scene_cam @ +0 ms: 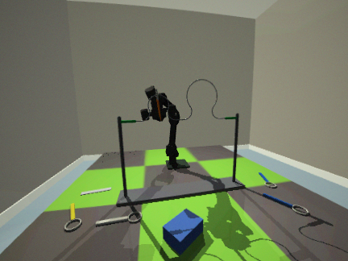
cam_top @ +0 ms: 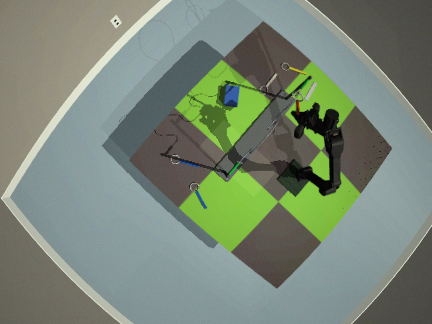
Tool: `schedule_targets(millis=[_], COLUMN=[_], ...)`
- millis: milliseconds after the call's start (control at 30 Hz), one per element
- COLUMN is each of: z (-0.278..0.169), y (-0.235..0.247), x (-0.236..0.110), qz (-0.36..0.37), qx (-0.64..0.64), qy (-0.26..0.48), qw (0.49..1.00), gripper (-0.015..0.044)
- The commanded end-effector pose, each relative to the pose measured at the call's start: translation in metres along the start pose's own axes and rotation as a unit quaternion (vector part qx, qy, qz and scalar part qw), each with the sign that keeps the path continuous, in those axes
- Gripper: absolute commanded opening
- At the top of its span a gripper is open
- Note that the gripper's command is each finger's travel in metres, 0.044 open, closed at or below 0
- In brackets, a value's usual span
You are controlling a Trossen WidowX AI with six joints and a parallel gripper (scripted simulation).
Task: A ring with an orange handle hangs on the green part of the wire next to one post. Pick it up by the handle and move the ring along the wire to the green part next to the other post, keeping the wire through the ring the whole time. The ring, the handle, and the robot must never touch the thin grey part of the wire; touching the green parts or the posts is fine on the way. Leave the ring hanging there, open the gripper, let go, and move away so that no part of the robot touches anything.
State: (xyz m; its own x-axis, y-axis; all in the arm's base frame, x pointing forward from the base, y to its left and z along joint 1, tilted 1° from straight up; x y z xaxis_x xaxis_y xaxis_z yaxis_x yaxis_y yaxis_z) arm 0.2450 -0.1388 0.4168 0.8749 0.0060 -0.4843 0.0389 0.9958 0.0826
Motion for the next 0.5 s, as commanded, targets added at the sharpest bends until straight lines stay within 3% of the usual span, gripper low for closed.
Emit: schedule_targets(millis=[0,467], z=[-0.0021,-0.0014], y=[-0.0029,-0.0121], x=[0.0014,0.0006], qz=[-0.018,-0.091], qx=[-0.028,-0.152], qy=[0.004,0.006], qw=[0.999,0.984], gripper=[-0.0150,-0.0150])
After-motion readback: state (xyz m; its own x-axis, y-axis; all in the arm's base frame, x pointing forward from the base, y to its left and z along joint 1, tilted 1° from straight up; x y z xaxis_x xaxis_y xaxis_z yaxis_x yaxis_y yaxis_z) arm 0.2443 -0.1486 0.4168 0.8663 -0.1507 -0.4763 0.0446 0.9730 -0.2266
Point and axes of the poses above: the point midway between the two fingers, 35 mm back from their tips, its own x axis out along the fingers, its own y axis across the jaws, z = x × y, the point moved 6 cm from there along -x, back along the fingers, and after that the axes turned 4 degrees about -x, right-handed, at the moved point
